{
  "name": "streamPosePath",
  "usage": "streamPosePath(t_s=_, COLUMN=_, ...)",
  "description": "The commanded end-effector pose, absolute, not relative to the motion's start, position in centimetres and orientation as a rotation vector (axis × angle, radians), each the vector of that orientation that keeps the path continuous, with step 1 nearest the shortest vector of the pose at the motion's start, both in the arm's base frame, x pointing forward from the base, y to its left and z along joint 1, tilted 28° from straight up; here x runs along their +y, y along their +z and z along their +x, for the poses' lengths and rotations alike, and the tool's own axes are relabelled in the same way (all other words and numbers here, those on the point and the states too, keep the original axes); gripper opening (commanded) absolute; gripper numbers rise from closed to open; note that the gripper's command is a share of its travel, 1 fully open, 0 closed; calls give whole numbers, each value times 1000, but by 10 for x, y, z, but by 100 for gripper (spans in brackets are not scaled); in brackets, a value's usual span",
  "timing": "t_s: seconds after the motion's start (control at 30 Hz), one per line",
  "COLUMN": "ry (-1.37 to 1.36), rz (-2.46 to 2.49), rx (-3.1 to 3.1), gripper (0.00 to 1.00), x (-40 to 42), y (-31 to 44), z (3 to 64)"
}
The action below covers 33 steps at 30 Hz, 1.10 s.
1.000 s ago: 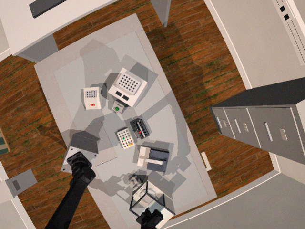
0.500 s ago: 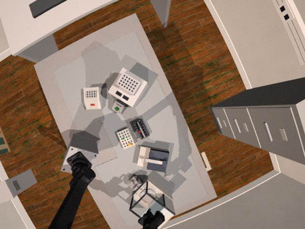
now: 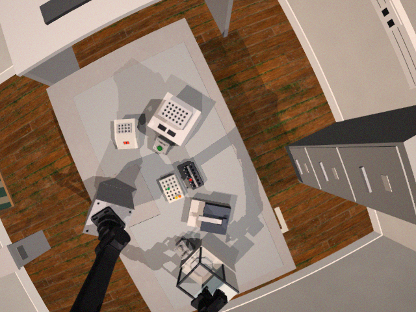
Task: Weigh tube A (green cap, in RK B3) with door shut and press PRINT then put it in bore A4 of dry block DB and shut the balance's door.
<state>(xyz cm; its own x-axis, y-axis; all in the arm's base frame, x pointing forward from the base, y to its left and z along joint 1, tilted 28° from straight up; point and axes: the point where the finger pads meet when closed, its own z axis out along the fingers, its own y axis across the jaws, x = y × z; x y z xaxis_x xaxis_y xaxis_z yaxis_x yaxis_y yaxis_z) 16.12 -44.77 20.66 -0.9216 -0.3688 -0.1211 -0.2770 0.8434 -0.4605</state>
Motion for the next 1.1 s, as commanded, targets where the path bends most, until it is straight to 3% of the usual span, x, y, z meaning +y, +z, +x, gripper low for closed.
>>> streamPosePath(t_s=0.0, ry=-695, rz=-498, rx=2803, gripper=6, x=-464, y=224, z=173)
streamPosePath(t_s=1.07, ry=-704, rz=-498, rx=2800, gripper=6, x=-489, y=238, z=181)
